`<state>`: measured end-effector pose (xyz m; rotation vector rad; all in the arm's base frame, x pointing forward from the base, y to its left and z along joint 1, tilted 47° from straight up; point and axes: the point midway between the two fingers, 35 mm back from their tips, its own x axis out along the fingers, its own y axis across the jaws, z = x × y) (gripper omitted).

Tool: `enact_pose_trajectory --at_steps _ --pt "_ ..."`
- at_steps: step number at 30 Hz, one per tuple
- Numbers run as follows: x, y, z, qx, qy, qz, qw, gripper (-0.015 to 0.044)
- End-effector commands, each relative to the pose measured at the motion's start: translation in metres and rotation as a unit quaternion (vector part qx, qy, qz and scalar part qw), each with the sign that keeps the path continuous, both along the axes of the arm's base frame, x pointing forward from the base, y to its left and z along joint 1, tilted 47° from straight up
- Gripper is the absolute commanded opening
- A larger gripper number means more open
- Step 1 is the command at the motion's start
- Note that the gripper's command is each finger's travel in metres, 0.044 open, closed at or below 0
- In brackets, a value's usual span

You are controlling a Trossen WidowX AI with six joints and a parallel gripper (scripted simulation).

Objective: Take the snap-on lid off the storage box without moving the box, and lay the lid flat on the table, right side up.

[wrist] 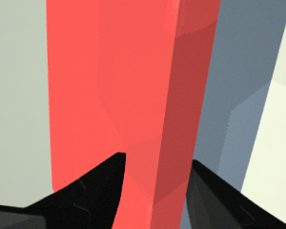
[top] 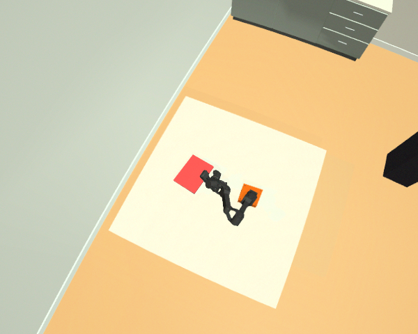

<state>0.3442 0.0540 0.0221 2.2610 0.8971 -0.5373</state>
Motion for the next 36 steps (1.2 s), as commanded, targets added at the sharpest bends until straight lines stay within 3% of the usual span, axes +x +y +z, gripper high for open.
enact_pose_trajectory --at_steps 1,36 --pt "0.0004 -0.0011 0.0013 0.000 -0.001 0.002 1.000 0.0000" --pt "0.0030 -0.0002 0.0001 0.000 0.000 0.000 1.000 0.0000"
